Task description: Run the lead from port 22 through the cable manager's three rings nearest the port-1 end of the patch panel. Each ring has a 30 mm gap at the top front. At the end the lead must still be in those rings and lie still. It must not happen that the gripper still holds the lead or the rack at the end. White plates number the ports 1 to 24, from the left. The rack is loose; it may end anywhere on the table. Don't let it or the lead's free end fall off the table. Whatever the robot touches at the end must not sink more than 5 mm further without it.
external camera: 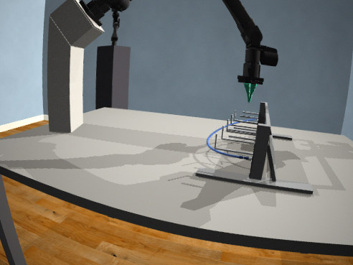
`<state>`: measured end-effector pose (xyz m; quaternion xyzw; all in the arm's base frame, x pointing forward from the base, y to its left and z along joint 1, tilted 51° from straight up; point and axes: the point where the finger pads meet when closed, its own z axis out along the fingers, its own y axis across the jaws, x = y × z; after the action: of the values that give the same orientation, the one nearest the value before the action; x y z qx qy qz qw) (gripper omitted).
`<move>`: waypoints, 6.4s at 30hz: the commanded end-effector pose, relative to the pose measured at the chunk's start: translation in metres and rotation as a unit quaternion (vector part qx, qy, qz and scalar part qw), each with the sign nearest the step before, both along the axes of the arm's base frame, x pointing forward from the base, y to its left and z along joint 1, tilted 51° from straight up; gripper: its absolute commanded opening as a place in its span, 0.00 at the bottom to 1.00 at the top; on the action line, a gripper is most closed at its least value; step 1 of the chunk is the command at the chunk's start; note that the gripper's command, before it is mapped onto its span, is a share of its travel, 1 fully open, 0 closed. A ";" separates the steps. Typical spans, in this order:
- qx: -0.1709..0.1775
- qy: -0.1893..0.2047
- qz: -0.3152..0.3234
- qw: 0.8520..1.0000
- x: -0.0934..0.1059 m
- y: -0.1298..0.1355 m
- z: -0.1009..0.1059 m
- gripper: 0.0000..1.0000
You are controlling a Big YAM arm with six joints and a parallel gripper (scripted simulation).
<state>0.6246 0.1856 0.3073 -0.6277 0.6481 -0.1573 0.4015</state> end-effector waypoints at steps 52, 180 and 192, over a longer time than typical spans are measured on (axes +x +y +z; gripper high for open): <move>-0.066 -0.038 0.058 0.995 -0.048 -0.189 -0.134 0.33; -0.061 -0.032 0.056 0.996 0.031 -0.154 -0.210 0.33; -0.061 -0.033 0.057 0.996 0.035 -0.151 -0.212 0.33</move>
<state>0.6535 0.0283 0.0954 -0.6823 0.5889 -0.1931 0.3878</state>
